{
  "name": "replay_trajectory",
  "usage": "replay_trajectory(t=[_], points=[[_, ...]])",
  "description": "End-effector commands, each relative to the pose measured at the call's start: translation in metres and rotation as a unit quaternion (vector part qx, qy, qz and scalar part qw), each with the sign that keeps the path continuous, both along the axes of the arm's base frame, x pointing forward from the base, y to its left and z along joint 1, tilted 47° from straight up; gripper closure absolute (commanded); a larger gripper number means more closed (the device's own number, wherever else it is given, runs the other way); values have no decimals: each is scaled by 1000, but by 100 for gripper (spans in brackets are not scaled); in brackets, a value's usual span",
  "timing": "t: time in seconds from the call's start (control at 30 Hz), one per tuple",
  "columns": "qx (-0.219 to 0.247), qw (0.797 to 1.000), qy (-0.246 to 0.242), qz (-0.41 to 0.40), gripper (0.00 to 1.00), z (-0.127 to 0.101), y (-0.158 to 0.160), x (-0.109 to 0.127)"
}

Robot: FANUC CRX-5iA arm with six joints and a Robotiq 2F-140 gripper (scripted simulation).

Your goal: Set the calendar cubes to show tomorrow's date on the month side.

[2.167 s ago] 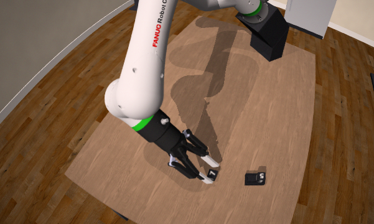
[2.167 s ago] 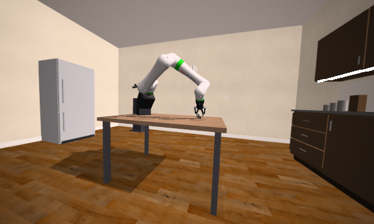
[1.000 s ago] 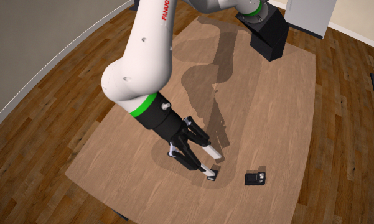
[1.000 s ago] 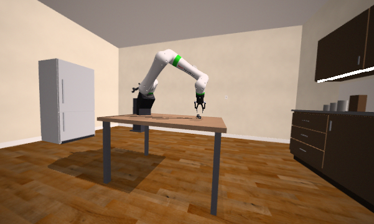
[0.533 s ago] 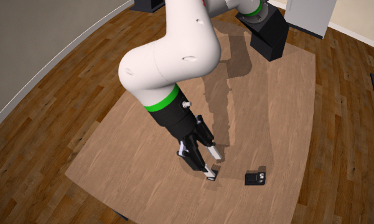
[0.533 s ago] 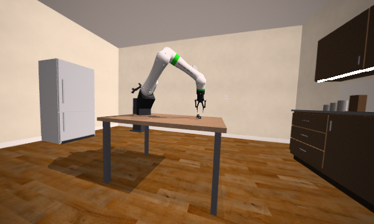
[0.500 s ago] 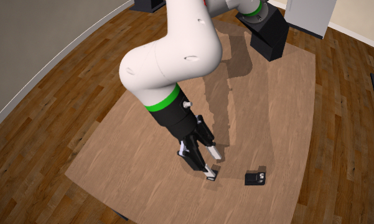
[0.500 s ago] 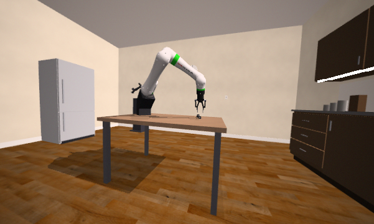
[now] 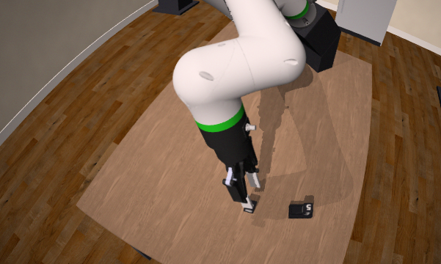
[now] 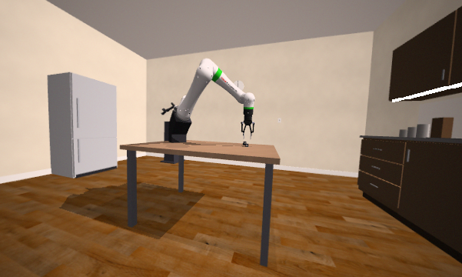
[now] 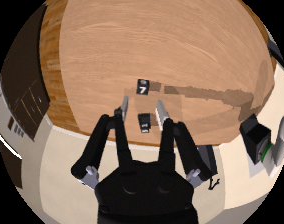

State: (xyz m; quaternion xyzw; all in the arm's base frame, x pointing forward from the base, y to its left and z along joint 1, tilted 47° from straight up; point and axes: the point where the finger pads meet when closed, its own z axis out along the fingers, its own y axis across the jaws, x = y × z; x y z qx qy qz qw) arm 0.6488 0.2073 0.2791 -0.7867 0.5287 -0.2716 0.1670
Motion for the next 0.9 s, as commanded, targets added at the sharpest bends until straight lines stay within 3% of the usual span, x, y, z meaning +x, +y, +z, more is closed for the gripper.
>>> replay_trajectory(t=[0.0,0.13,0.3,0.57,0.6,0.87], points=[[-12,1000,-12,-12,54,0,4,-1],[-25,999,-14,-22,54,-3,3,-2],[-82,994,-39,-64,54,-5,3,-2],[-109,989,-62,-84,54,-3,10,-3],[-109,989,-62,-84,0,-3,10,-3],[-109,989,-62,-84,0,-3,10,-3]])
